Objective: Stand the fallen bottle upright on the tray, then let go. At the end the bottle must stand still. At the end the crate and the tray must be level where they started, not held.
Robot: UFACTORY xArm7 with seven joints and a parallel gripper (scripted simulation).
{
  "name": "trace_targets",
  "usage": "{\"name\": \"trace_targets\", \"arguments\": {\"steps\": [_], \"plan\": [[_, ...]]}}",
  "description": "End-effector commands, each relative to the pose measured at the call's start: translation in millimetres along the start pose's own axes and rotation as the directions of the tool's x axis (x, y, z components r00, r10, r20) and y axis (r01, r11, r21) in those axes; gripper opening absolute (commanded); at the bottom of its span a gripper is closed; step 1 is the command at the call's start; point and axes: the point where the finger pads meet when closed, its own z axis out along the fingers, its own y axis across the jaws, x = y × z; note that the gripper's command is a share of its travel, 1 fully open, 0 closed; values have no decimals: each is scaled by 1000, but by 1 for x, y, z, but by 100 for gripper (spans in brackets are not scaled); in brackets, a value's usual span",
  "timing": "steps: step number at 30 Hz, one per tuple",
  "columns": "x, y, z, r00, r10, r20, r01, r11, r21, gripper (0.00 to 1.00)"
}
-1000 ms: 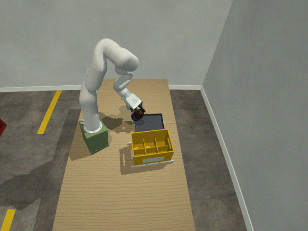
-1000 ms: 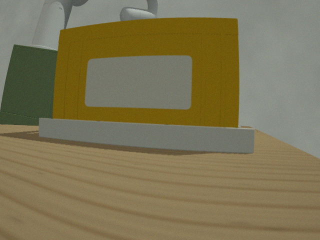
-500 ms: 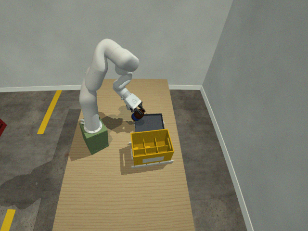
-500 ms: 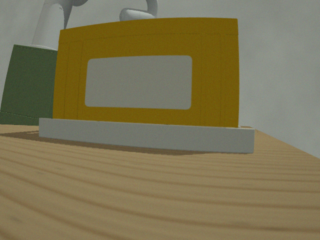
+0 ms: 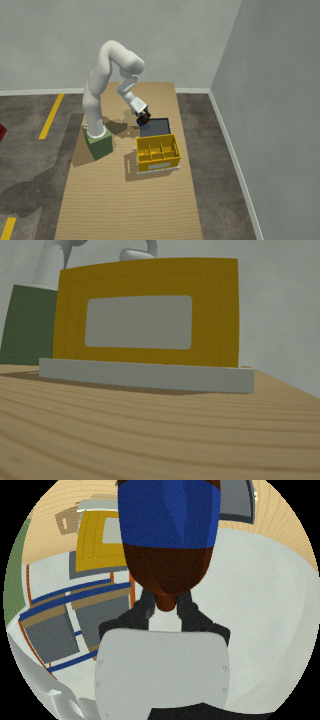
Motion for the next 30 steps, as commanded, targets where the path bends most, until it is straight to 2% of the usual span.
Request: {"name": "trace_targets", "arguments": {"steps": [1, 30], "plan": [[0, 1, 0, 1000, 2, 9, -2, 1000, -1, 0], [0, 1, -1, 987, 2, 162, -2, 1000, -1, 0]]}}
